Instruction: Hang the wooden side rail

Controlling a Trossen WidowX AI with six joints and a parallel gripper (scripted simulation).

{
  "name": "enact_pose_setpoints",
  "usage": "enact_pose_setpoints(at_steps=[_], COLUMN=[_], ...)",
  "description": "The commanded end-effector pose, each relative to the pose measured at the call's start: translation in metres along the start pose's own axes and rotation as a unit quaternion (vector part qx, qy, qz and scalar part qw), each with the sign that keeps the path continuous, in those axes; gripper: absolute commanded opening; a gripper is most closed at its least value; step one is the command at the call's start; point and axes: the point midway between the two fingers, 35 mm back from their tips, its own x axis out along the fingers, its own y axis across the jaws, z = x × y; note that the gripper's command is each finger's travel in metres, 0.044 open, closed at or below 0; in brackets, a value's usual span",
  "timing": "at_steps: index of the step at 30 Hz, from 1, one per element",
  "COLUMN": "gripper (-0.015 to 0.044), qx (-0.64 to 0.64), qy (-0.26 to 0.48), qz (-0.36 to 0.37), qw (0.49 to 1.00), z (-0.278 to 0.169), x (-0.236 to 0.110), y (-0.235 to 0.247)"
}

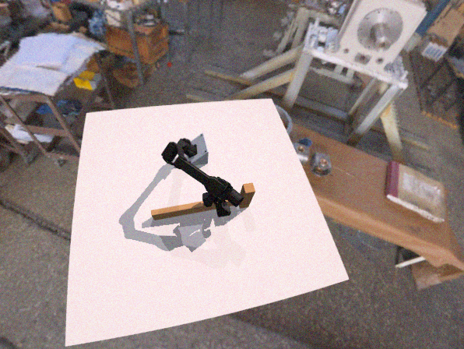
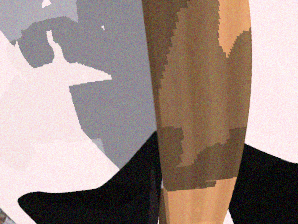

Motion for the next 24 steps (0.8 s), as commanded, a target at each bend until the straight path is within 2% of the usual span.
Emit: enact_pose_setpoints(at_steps=[1,24], gripper=[0.0,0.0], qx=[0.0,0.0], qy=[0.004,0.004], qz=[0.005,0.005], qw=[1.0,1.0], z=[-0.0036,-0.006], x=[-0.0051,-0.0049], y=[0.0013,0.0009])
